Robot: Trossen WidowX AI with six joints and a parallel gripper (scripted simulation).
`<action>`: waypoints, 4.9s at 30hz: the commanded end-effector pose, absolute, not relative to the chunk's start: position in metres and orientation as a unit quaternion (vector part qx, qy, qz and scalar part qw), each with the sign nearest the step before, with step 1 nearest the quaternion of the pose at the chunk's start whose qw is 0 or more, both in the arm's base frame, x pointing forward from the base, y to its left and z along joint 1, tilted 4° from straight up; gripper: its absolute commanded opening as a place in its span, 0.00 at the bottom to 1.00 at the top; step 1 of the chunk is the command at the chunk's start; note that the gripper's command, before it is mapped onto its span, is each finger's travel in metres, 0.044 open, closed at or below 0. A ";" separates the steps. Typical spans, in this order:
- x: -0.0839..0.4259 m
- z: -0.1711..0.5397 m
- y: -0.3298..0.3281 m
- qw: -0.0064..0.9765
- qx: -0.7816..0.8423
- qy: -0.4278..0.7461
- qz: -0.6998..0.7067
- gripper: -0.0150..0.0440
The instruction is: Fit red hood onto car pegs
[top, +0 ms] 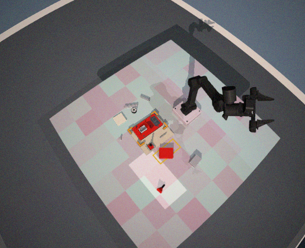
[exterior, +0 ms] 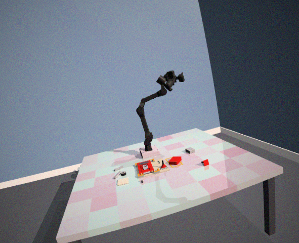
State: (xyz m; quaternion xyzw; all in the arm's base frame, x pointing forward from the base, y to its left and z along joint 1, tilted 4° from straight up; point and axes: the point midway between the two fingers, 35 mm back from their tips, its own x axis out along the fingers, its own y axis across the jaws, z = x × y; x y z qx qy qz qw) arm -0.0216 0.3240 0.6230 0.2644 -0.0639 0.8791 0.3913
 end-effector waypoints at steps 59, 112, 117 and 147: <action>0.330 0.159 0.247 0.744 0.298 0.597 0.033 1.00; 0.311 0.078 0.151 0.676 0.263 0.660 -0.196 1.00; 0.311 0.075 0.151 0.676 0.263 0.660 -0.196 1.00; 0.312 0.057 0.154 0.676 0.263 0.660 -0.196 1.00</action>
